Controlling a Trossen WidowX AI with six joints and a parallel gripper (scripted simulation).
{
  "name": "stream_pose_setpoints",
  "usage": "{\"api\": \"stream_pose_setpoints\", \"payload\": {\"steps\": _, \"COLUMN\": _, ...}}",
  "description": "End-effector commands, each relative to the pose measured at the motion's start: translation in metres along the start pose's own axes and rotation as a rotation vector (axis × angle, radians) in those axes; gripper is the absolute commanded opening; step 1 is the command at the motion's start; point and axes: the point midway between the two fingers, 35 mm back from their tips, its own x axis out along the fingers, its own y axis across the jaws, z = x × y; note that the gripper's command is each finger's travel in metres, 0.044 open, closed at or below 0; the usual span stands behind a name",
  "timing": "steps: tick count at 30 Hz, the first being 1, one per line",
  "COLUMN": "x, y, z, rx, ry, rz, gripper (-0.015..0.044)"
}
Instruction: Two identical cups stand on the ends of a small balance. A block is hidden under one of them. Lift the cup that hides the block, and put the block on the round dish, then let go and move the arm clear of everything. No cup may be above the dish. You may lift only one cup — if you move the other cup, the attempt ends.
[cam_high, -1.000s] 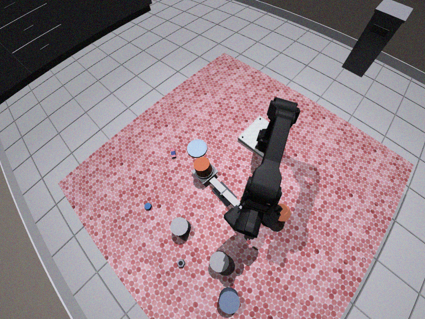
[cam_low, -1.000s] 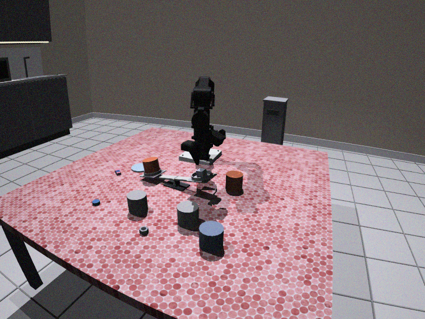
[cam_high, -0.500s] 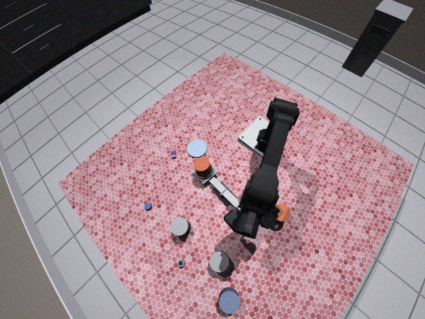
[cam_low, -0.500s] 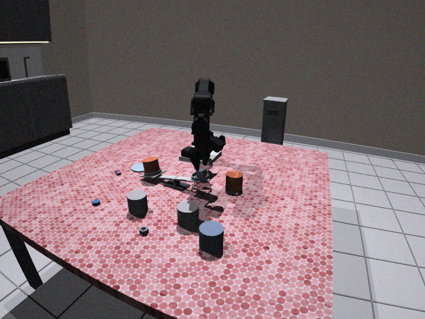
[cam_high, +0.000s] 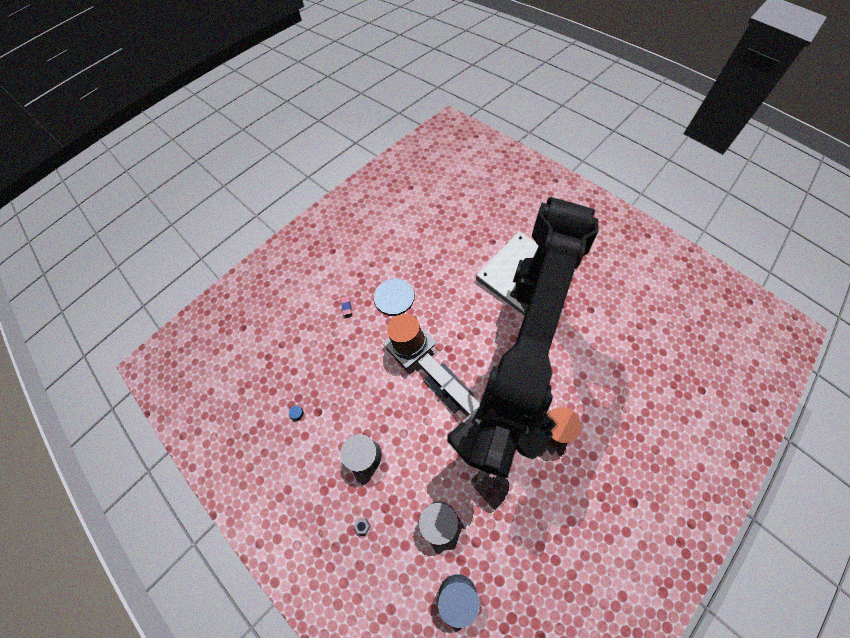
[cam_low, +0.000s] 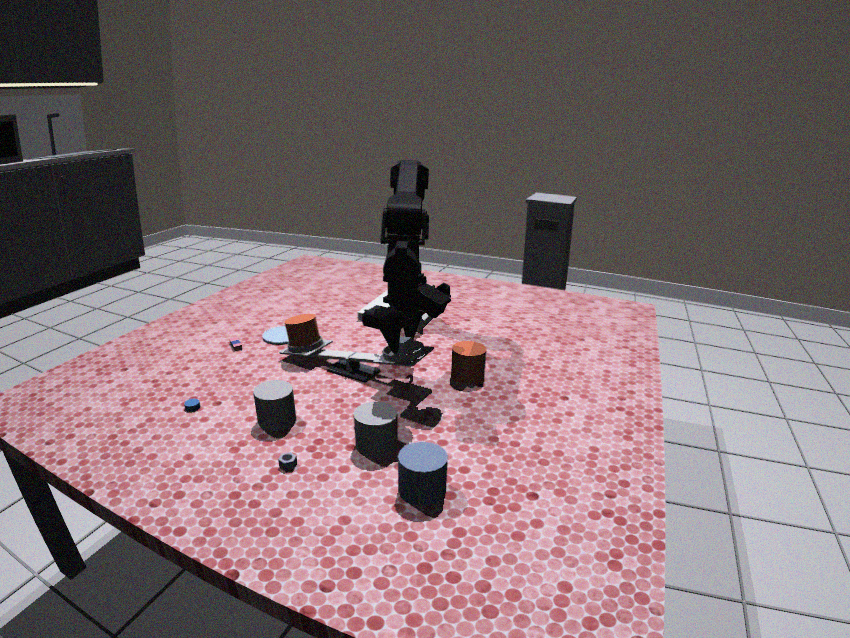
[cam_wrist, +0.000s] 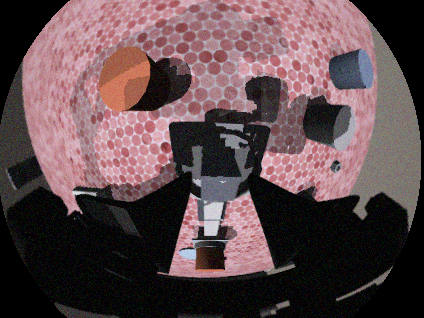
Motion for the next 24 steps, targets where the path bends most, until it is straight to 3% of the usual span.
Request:
{"api": "stream_pose_setpoints", "payload": {"steps": 1, "x": 0.006, "y": 0.002, "z": 0.000, "rx": -0.002, "ry": -0.001, "rz": 0.009, "gripper": 0.0260}}
{"api": "stream_pose_setpoints", "payload": {"steps": 5, "x": 0.006, "y": 0.002, "z": 0.000, "rx": -0.002, "ry": -0.001, "rz": 0.009, "gripper": 0.0155}}
{"api": "stream_pose_setpoints", "payload": {"steps": 12, "x": 0.006, "y": 0.002, "z": 0.000, "rx": -0.002, "ry": -0.001, "rz": 0.009, "gripper": 0.0108}}
{"api": "stream_pose_setpoints", "payload": {"steps": 16, "x": 0.000, "y": 0.001, "z": 0.001, "rx": -0.002, "ry": -0.002, "rz": 0.009, "gripper": 0.0003}}
{"api": "stream_pose_setpoints", "payload": {"steps": 24, "x": -0.033, "y": -0.002, "z": 0.002, "rx": -0.002, "ry": -0.002, "rz": 0.009, "gripper": 0.0000}}
